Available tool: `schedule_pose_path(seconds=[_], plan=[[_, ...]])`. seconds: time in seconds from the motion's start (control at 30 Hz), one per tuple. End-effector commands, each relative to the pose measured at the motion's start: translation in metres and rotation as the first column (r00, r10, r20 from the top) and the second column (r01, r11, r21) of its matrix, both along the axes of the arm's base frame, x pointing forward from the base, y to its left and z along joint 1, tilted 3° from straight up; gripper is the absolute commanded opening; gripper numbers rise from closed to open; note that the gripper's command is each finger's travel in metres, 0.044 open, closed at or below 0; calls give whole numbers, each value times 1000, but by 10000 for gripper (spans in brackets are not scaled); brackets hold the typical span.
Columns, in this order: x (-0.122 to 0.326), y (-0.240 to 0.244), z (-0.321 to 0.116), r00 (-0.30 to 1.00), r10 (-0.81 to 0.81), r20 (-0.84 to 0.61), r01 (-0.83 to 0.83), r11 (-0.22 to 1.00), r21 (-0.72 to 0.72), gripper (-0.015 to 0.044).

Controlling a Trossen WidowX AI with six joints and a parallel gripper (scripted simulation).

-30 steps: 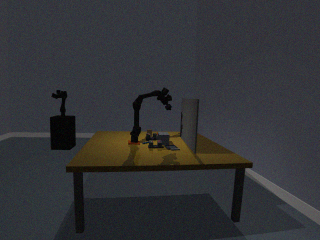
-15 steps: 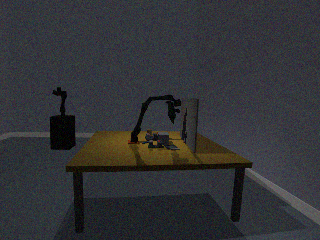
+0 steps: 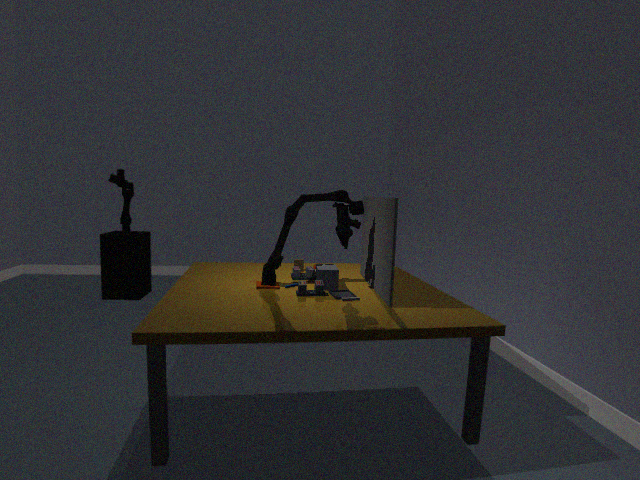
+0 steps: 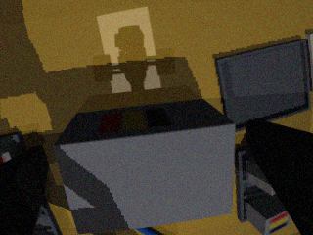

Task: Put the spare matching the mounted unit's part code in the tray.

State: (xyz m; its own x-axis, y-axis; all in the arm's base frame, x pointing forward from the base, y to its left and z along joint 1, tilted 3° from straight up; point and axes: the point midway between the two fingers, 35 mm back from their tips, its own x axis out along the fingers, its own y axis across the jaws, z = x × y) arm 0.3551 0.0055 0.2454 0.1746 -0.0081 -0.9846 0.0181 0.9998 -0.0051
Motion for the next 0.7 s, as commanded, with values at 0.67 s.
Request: schedule_pose_path(seconds=[0.67], plan=[[-197, -178, -67, 124, -983, -134, 991, 117, 63, 440]])
